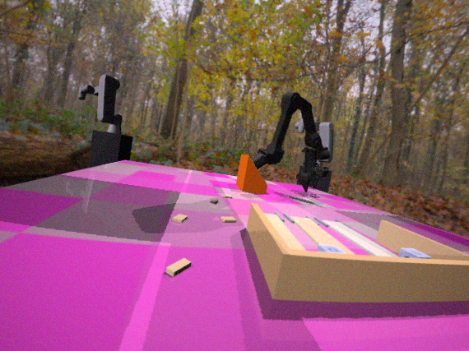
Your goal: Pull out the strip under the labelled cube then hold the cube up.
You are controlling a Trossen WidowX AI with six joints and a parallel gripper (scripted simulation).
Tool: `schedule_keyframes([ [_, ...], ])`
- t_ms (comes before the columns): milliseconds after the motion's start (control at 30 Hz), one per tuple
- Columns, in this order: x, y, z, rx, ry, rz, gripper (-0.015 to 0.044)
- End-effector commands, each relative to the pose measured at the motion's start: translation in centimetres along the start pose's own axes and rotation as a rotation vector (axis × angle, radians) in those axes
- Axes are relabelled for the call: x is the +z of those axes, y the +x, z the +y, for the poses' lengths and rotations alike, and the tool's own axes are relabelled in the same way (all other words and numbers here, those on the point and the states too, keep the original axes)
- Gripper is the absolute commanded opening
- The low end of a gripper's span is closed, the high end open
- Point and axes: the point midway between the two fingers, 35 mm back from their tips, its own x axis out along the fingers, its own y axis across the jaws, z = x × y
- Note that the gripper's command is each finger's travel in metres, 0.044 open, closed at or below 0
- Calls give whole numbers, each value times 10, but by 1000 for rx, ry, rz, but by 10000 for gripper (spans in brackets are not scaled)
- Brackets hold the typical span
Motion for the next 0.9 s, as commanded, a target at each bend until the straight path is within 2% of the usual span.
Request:
schedule_keyframes([
  [0,0,-2,1,0,0,0,400],
  [367,4,-46,9,0,2,2,400],
  [567,8,-39,6,-7,12,-10,400],
  [867,61,-9,-21,-81,91,-124,400],
])
